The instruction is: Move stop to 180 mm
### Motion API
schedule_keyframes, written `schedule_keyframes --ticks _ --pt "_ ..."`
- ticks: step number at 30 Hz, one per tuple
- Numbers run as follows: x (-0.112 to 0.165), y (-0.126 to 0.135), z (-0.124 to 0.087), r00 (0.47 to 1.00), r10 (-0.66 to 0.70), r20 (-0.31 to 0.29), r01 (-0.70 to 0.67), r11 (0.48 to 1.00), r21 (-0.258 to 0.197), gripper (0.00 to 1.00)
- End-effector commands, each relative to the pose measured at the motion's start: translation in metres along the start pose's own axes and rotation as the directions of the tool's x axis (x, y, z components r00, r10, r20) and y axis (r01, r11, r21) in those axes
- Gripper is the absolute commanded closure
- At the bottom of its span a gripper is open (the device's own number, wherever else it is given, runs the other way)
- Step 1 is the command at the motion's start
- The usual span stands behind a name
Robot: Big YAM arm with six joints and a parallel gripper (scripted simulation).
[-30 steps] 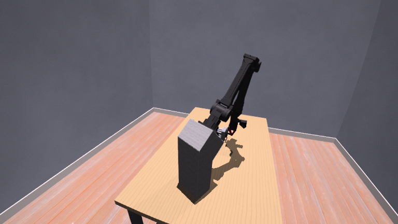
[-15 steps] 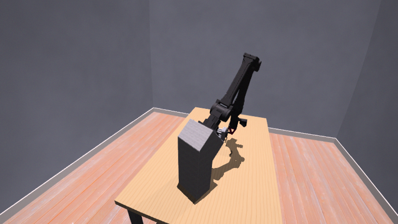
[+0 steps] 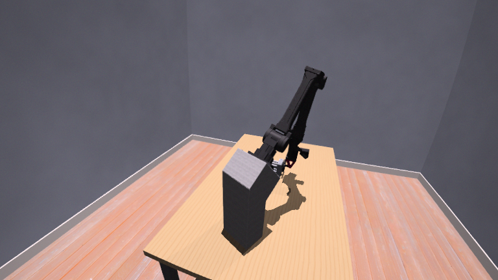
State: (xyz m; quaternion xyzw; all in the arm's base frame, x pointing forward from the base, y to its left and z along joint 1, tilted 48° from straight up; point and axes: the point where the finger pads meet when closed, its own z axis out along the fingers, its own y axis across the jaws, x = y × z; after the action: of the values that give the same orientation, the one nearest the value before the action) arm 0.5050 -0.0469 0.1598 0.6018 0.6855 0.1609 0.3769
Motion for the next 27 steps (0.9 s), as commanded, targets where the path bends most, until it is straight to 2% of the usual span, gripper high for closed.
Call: schedule_keyframes --ticks 1,10,13,20,27 --pt "-0.003 0.007 -0.002 1.000 0.007 0.007 -0.007 1.000 -0.006 0.94" --pt "-0.004 0.010 -0.005 1.000 0.008 0.007 -0.008 1.000 -0.011 0.94" --pt "-0.002 0.023 -0.017 1.000 0.012 0.006 -0.012 0.999 -0.040 0.94" --pt "-0.002 0.033 -0.031 1.000 0.013 0.005 -0.013 0.999 -0.043 0.94" --pt "-0.001 0.029 -0.031 1.000 0.007 0.003 -0.007 0.999 -0.035 0.94"
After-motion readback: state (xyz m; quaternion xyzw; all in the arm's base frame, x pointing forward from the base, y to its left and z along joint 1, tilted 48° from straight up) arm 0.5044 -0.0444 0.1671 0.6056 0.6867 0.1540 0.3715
